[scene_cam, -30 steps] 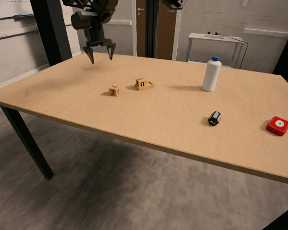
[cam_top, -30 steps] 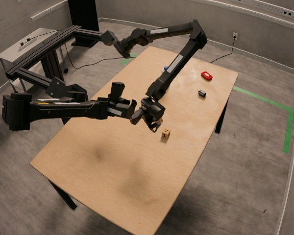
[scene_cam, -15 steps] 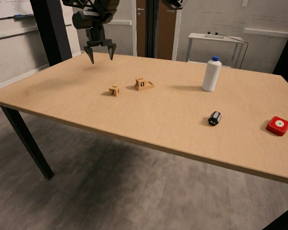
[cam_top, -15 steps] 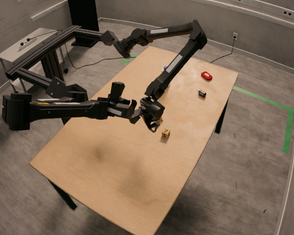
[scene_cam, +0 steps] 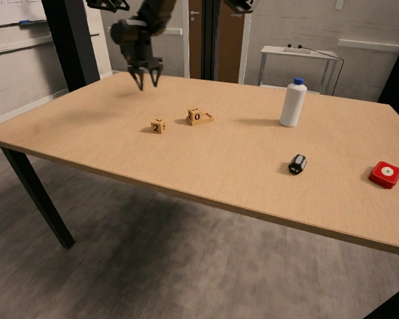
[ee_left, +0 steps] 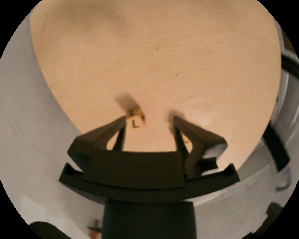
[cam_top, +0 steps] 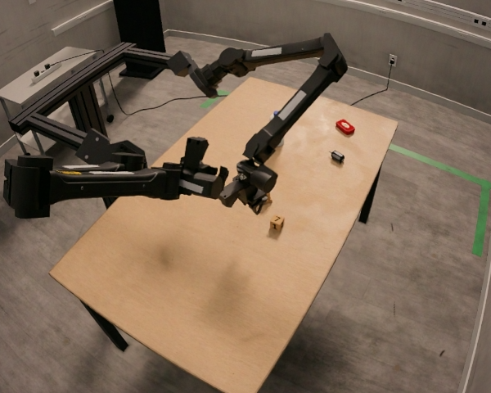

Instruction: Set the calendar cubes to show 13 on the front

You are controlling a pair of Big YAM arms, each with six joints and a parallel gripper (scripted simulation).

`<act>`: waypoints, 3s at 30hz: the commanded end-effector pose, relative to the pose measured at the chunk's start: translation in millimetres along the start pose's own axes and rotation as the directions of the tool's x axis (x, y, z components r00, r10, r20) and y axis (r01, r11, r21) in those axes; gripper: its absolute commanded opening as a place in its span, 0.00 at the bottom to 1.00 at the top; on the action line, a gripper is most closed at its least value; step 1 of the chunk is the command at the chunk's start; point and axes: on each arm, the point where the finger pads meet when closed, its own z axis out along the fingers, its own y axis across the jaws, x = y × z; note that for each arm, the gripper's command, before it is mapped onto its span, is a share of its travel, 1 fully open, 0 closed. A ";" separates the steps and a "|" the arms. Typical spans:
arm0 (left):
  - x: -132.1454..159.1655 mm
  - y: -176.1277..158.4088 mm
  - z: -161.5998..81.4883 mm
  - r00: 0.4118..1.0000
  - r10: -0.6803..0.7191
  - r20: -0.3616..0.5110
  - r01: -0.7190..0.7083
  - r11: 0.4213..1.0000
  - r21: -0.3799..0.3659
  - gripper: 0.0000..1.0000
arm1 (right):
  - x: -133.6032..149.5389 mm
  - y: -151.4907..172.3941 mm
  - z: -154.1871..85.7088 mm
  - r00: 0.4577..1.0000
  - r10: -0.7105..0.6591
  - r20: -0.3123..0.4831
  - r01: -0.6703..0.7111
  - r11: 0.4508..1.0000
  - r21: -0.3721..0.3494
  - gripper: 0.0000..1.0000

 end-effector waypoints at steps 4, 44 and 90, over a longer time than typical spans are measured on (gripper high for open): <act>35.2 -15.3 20.0 0.952 -0.306 -0.003 0.306 0.952 0.031 0.64 | 0.2 -5.0 -0.7 1.000 0.007 -0.002 -0.007 1.000 0.001 1.00; 127.1 -105.1 73.6 0.423 -0.906 -0.012 0.904 0.421 0.073 0.64 | 0.2 -5.0 -0.7 1.000 0.007 -0.002 -0.007 1.000 0.001 1.00; 126.1 -102.2 99.5 0.421 -0.907 -0.006 0.905 0.420 0.072 0.43 | 0.2 -5.0 -0.7 1.000 0.007 -0.002 -0.007 1.000 0.001 1.00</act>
